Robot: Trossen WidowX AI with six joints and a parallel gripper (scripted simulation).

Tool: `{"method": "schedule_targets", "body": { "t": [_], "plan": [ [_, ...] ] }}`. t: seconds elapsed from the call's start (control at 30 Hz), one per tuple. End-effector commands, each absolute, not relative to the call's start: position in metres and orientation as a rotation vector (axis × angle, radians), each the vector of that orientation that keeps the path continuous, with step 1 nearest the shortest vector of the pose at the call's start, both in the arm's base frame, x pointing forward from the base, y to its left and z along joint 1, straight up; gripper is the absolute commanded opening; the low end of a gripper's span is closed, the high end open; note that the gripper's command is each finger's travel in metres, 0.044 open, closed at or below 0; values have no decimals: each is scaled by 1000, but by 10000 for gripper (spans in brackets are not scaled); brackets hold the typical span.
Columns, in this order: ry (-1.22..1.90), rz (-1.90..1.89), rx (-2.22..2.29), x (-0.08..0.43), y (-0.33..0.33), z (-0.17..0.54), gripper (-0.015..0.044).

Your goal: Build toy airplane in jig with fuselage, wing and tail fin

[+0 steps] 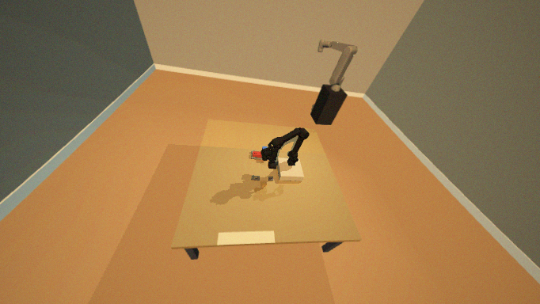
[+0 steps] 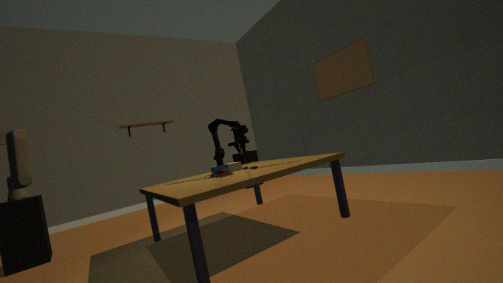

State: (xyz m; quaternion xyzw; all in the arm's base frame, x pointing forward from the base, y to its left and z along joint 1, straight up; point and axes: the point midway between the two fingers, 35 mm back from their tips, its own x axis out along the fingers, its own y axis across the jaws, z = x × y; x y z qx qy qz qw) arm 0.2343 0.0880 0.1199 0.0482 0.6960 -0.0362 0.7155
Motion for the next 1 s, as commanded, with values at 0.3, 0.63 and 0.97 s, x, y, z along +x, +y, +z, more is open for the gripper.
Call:
{"method": "schedule_targets", "body": {
  "t": [0.3, 0.63, 0.97],
  "plan": [
    [1527, -92, 103, 259, 63, 118, 0],
    [1523, -96, 98, 274, 42, 115, 0],
    [1528, -110, 117, 285, 20, 111, 0]
  ]
}}
